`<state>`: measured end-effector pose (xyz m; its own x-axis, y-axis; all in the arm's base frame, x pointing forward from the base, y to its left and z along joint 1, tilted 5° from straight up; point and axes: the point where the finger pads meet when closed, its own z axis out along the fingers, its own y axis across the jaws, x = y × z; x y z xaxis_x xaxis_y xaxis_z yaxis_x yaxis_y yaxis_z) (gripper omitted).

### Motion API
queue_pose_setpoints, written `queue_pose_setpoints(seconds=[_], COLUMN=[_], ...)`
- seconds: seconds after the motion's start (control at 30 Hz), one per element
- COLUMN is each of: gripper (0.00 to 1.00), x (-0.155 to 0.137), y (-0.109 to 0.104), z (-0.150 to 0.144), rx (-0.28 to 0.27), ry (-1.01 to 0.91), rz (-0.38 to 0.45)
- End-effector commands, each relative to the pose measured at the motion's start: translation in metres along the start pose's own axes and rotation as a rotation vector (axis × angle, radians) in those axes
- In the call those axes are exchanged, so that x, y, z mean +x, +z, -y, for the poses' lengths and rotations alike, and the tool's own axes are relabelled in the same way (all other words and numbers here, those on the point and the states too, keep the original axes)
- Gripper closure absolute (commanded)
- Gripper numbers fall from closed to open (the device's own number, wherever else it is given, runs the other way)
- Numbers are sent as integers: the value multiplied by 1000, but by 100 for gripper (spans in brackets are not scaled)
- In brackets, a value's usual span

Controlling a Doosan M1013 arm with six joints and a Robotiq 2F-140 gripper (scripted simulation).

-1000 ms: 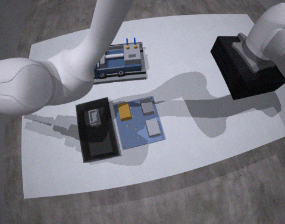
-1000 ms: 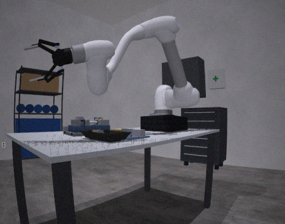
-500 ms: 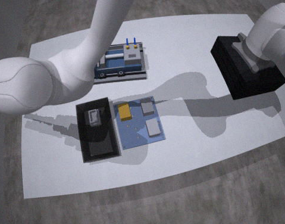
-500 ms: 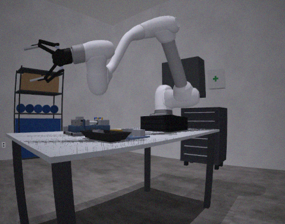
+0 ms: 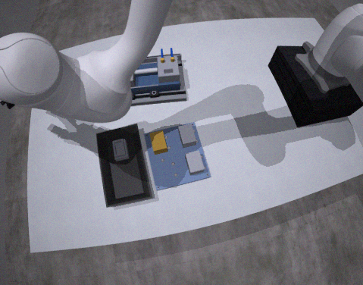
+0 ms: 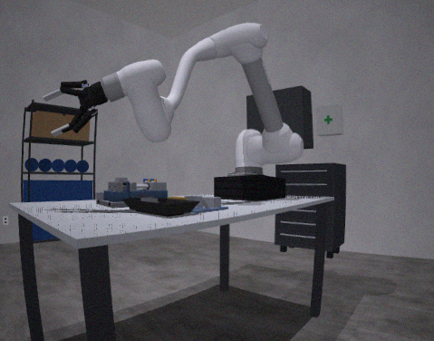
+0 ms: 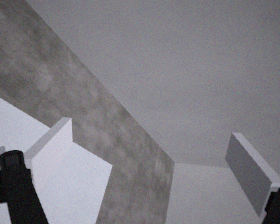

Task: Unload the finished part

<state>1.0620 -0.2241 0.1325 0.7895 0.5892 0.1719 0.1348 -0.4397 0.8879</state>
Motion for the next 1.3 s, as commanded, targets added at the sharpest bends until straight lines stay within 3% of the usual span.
queue_pose_setpoints(seconds=[0.0,0.4,0.47,0.5,0.83,0.97,1.03,1.07,1.27], gripper=[0,0,0,0,0,0,0,0,0], x=[-38,-147,-147,-171,-236,-258,-258,-273,-294], y=[4,0,0,-4,-26,-40,-40,-50,-71], z=[-3,5,5,10,31,42,42,50,64], rx=[36,111,111,124,157,166,166,172,179], ry=[143,581,581,684,1011,1150,1150,1249,1426], rz=[79,328,328,391,600,695,695,765,897])
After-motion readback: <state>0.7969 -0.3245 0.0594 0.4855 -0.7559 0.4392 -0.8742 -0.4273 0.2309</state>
